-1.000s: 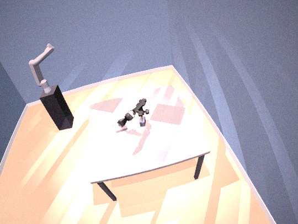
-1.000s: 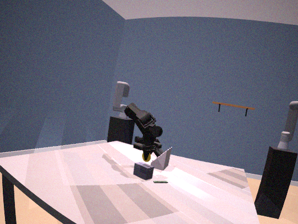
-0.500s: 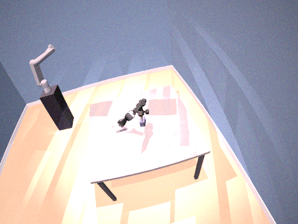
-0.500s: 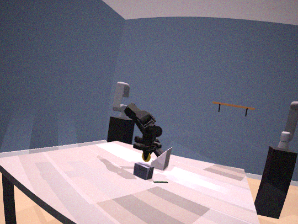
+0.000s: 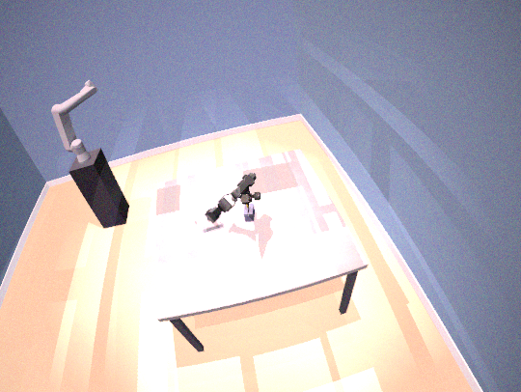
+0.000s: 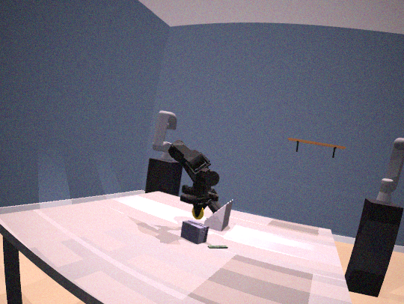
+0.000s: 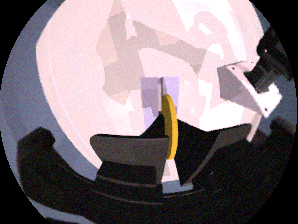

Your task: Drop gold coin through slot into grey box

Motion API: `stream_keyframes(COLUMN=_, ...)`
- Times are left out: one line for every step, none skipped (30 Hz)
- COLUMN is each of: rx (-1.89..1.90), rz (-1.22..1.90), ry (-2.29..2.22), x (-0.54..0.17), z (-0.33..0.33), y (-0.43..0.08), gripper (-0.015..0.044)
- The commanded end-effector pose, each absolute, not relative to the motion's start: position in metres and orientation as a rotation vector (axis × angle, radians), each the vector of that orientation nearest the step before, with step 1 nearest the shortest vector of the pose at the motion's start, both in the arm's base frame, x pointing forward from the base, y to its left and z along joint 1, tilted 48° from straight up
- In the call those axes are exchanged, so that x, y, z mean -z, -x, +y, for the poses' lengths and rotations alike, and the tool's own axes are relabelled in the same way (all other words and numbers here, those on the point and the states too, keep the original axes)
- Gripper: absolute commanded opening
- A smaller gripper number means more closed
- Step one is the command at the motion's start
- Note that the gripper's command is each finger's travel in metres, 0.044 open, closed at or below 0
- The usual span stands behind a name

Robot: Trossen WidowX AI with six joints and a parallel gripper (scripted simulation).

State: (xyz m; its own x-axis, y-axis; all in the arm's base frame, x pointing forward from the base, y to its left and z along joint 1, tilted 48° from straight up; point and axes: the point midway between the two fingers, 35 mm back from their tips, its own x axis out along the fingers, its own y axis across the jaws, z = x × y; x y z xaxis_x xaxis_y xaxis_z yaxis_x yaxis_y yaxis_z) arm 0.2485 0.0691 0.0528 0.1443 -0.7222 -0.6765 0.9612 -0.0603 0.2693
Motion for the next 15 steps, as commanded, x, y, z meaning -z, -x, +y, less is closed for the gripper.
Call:
stream_keyframes(rx=1.429, rz=0.373, ry=-0.815, x=-0.0525, z=0.0689, y=-0.2489, gripper=0.0000)
stream_keyframes(rx=1.429, rz=0.373, ry=-0.815, x=-0.0521, z=0.0683, y=-0.2490, gripper=0.0000)
stream_keyframes(rx=1.429, rz=0.373, ry=-0.815, x=-0.0516, z=0.0676, y=-0.2492, gripper=0.0000)
stream_keyframes(rx=1.429, rz=0.374, ry=-0.814, x=-0.0513, z=0.0669, y=-0.2492, gripper=0.0000)
stream_keyframes(rx=1.428, rz=0.374, ry=-0.813, x=-0.0511, z=0.0663, y=-0.2492, gripper=0.0000)
stream_keyframes(rx=1.428, rz=0.375, ry=-0.813, x=-0.0510, z=0.0657, y=-0.2492, gripper=0.0000)
stream_keyframes(rx=1.428, rz=0.376, ry=-0.812, x=-0.0508, z=0.0651, y=-0.2492, gripper=0.0000)
stream_keyframes(rx=1.427, rz=0.376, ry=-0.811, x=-0.0507, z=0.0646, y=-0.2492, gripper=0.0000)
stream_keyframes(rx=1.427, rz=0.377, ry=-0.811, x=-0.0505, z=0.0642, y=-0.2492, gripper=0.0000)
stream_keyframes(rx=1.427, rz=0.377, ry=-0.810, x=-0.0503, z=0.0638, y=-0.2492, gripper=0.0000)
stream_keyframes(rx=1.427, rz=0.377, ry=-0.810, x=-0.0500, z=0.0634, y=-0.2491, gripper=0.0000)
stream_keyframes(rx=1.427, rz=0.378, ry=-0.810, x=-0.0497, z=0.0631, y=-0.2491, gripper=0.0000)
stream_keyframes(rx=1.427, rz=0.378, ry=-0.809, x=-0.0493, z=0.0628, y=-0.2491, gripper=0.0000)
stream_keyframes(rx=1.427, rz=0.378, ry=-0.809, x=-0.0490, z=0.0625, y=-0.2491, gripper=0.0000)
stream_keyframes(rx=1.427, rz=0.378, ry=-0.809, x=-0.0486, z=0.0622, y=-0.2491, gripper=0.0000)
